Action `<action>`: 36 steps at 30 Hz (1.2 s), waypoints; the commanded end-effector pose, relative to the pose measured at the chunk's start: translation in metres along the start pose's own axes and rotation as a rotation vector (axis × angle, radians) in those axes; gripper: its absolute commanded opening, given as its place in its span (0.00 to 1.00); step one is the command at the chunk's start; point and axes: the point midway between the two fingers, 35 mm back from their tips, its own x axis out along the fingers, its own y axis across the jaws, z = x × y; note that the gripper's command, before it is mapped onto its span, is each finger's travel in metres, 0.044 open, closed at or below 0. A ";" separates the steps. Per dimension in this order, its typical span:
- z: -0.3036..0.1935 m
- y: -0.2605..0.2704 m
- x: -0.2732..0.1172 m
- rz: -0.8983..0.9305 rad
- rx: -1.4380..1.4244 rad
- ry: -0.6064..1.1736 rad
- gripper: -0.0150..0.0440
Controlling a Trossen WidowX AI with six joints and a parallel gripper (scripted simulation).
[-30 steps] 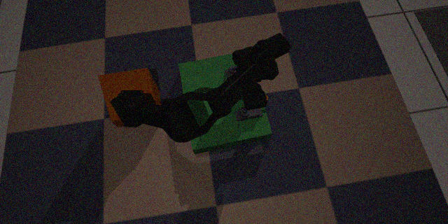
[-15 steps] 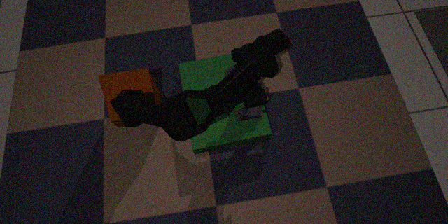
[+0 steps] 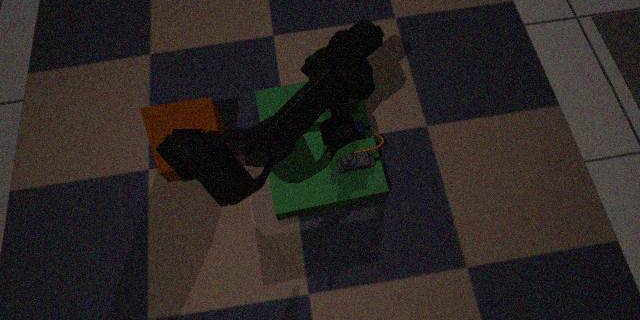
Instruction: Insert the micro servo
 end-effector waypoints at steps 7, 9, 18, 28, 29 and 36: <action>-0.058 -0.003 -0.030 -0.002 0.000 0.006 1.00; -0.058 -0.003 -0.030 -0.002 0.000 0.006 1.00; -0.056 -0.003 -0.078 -0.003 -0.005 -0.001 1.00; -0.056 -0.003 -0.078 -0.003 -0.005 -0.001 1.00; -0.056 -0.003 -0.078 -0.003 -0.005 -0.001 1.00; -0.056 -0.003 -0.078 -0.003 -0.005 -0.001 1.00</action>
